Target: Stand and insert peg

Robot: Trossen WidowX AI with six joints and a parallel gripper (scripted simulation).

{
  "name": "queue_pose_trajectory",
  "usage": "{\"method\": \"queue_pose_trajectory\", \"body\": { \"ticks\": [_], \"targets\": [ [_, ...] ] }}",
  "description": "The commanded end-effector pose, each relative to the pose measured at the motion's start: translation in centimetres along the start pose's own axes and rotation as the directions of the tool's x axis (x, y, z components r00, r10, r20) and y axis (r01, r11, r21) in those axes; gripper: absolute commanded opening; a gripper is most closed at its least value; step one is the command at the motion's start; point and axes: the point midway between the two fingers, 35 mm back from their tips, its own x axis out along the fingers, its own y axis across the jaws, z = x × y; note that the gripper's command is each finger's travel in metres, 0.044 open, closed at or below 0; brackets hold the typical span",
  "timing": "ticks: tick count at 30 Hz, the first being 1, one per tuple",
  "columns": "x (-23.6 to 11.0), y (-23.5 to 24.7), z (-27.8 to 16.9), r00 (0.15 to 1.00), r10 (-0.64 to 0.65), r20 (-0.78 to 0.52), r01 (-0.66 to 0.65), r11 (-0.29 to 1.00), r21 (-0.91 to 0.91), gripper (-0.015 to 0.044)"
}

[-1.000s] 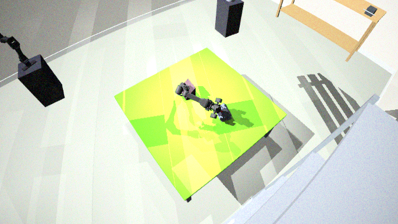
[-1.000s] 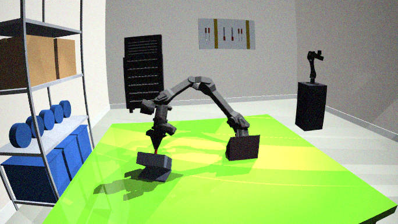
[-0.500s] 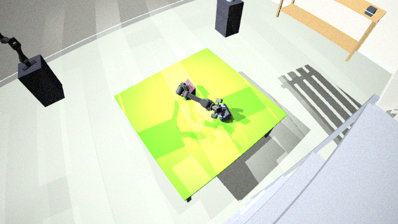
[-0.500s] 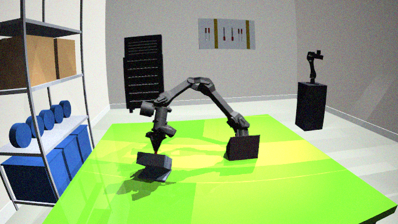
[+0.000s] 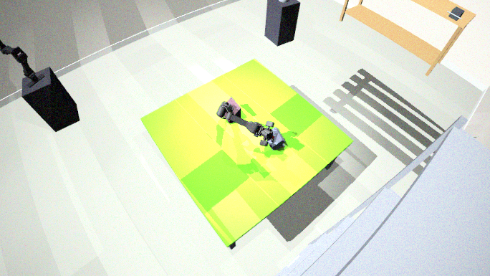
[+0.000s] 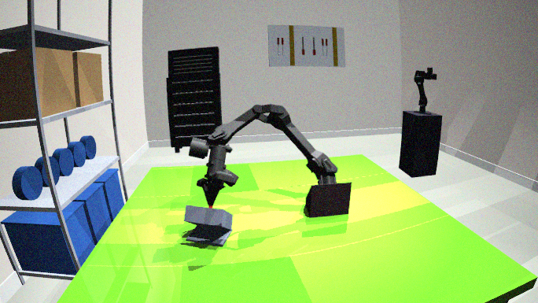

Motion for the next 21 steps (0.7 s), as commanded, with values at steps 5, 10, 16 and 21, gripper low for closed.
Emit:
{"method": "queue_pose_trajectory", "body": {
  "ticks": [5, 10, 16, 21],
  "targets": [
    [0.0, 0.0, 0.0, 1.000, 0.000, 0.000, 0.000, 1.000, 0.000, 0.0184],
    [0.0, 0.0, 0.0, 1.000, 0.000, 0.000, 0.000, 1.000, 0.000, 0.0315],
    [-0.9, 0.0, -0.1, 1.000, -0.001, 0.000, 0.001, 1.000, -0.001, 0.0440],
    [-2.2, 0.0, -0.2, 1.000, -0.002, 0.000, 0.002, 1.000, -0.003, 0.0440]
  ]
}}
